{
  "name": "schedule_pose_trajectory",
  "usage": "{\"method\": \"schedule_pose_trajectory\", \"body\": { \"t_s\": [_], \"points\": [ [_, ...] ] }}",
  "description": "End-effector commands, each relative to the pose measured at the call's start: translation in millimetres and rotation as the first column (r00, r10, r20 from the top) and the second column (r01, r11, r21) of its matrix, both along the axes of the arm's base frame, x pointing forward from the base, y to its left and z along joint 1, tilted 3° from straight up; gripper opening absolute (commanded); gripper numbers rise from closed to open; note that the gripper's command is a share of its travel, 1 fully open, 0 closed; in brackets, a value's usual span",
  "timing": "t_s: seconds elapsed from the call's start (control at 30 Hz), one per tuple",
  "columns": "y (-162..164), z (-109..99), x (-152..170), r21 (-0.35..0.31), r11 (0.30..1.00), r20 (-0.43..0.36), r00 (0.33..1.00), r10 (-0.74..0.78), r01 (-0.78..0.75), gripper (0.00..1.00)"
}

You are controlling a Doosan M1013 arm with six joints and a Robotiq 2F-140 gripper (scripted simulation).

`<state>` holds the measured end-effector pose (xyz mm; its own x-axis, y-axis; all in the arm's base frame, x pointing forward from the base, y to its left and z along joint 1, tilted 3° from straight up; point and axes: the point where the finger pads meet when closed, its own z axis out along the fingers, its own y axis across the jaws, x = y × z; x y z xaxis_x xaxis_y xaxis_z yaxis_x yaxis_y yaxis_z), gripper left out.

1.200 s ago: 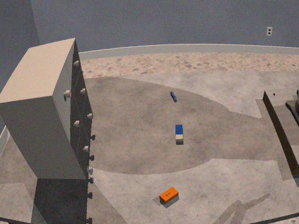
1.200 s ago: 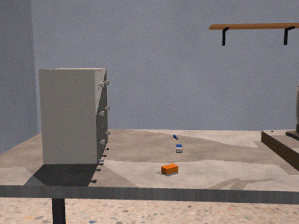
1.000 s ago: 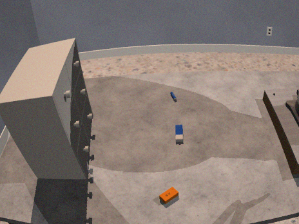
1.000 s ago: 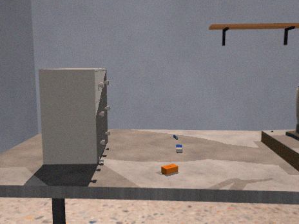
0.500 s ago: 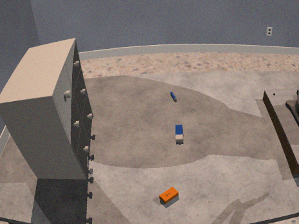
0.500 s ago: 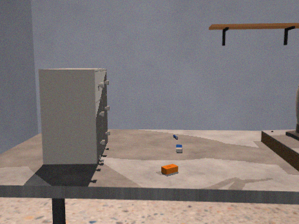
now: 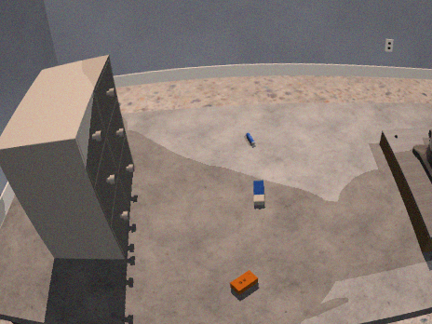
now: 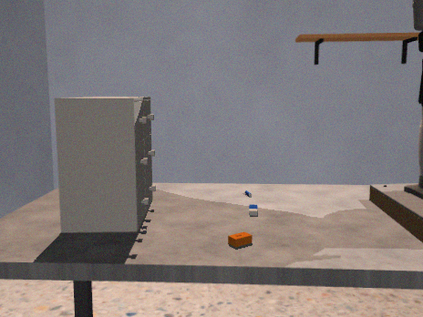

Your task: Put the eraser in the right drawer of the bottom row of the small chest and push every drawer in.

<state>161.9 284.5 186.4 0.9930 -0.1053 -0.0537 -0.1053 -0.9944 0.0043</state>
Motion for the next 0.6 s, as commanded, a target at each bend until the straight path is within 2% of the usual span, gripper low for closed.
{"method": "schedule_pose_trajectory", "body": {
  "t_s": [0.0, 0.03, 0.07, 0.1, 0.13, 0.17, 0.2, 0.23, 0.27, 0.3, 0.33, 0.37, 0.4, 0.47, 0.5, 0.53, 0.57],
  "points": [
    [0.6, 14.3, 38.5, -0.013, 0.972, 0.012, 0.972, -0.236, 0.236, 1.0],
    [-2.1, 22.1, 59.6, -0.013, 0.944, 0.015, 0.944, -0.331, 0.331, 1.0],
    [-2.1, 22.1, 59.6, -0.014, 0.934, 0.016, 0.935, -0.356, 0.356, 1.0],
    [-6.5, 30.3, 81.9, -0.013, 0.896, 0.019, 0.896, -0.444, 0.444, 1.0],
    [-6.5, 30.3, 81.9, -0.015, 0.879, 0.021, 0.88, -0.475, 0.476, 1.0],
    [-12.6, 38.8, 105.1, -0.013, 0.835, 0.022, 0.835, -0.55, 0.55, 1.0],
    [-12.6, 38.8, 105.1, -0.014, 0.806, 0.025, 0.806, -0.591, 0.592, 1.0],
    [-12.6, 38.8, 105.1, -0.014, 0.806, 0.025, 0.806, -0.591, 0.592, 1.0],
    [-20.8, 47.4, 129.0, -0.013, 0.719, 0.028, 0.719, -0.695, 0.695, 1.0],
    [-20.8, 47.4, 129.0, -0.013, 0.714, 0.029, 0.714, -0.699, 0.7, 1.0],
    [-31.1, 56.2, 153.2, -0.012, 0.634, 0.03, 0.634, -0.773, 0.773, 1.0],
    [-31.1, 56.2, 153.2, -0.012, 0.605, 0.032, 0.605, -0.795, 0.796, 1.0],
    [-43.5, 65.1, 177.5, -0.01, 0.537, 0.032, 0.537, -0.843, 0.844, 1.0],
    [-43.5, 65.1, 177.5, -0.01, 0.537, 0.032, 0.537, -0.843, 0.844, 1.0],
    [-57.9, 74.1, 201.3, -0.007, 0.38, 0.036, 0.38, -0.924, 0.925, 1.0],
    [-57.9, 74.1, 201.3, -0.007, 0.346, 0.038, 0.347, -0.937, 0.938, 1.0],
    [-57.9, 74.1, 201.3, -0.007, 0.346, 0.038, 0.347, -0.937, 0.938, 1.0]
  ]
}}
